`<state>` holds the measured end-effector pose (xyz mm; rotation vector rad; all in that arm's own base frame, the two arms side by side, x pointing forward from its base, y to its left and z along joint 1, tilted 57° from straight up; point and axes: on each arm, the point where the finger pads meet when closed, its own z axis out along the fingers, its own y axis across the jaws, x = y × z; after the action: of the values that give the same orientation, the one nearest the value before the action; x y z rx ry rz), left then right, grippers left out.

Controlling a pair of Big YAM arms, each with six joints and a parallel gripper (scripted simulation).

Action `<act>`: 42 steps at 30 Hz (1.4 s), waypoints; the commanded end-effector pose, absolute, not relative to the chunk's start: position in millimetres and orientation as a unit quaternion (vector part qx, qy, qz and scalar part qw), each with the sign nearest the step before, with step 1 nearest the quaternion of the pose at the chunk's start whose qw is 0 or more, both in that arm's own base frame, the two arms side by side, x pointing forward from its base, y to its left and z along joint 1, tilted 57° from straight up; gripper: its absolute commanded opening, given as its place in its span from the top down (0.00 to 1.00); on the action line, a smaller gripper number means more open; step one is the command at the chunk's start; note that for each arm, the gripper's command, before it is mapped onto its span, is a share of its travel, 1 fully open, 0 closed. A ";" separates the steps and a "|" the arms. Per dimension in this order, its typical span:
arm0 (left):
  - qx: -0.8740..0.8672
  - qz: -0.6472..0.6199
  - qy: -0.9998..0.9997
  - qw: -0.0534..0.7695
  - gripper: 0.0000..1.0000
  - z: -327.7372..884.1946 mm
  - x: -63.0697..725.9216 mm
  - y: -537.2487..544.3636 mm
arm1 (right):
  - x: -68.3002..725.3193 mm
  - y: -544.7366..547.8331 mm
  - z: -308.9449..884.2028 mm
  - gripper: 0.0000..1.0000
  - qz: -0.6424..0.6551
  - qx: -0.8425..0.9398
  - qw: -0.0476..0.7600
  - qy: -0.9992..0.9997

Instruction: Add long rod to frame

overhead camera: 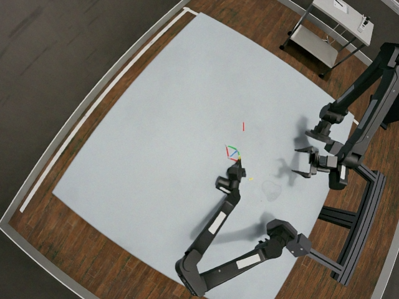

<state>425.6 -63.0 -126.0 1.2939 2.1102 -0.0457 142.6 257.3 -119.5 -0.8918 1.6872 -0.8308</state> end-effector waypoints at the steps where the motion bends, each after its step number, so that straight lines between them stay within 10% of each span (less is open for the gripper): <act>1: 0.496 -0.016 0.804 0.328 1.00 -128.4 419.8 -57.4 | 140.3 274.4 -121.7 0.00 -0.328 -0.358 0.514 0.707; 25: 0.500 -0.018 0.800 0.331 1.00 -125.8 422.1 -64.1 | 173.5 261.6 -122.7 0.00 -0.367 -0.413 0.466 0.691; 42: 0.500 -0.018 0.800 0.331 1.00 -125.8 422.1 -64.1 | 242.3 174.7 -145.5 0.00 -0.490 -0.527 0.221 0.658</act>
<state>426.1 -60.5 -126.7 1.2979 2.0976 -0.0438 228.2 167.8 -137.6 -1.2860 1.8430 -1.3942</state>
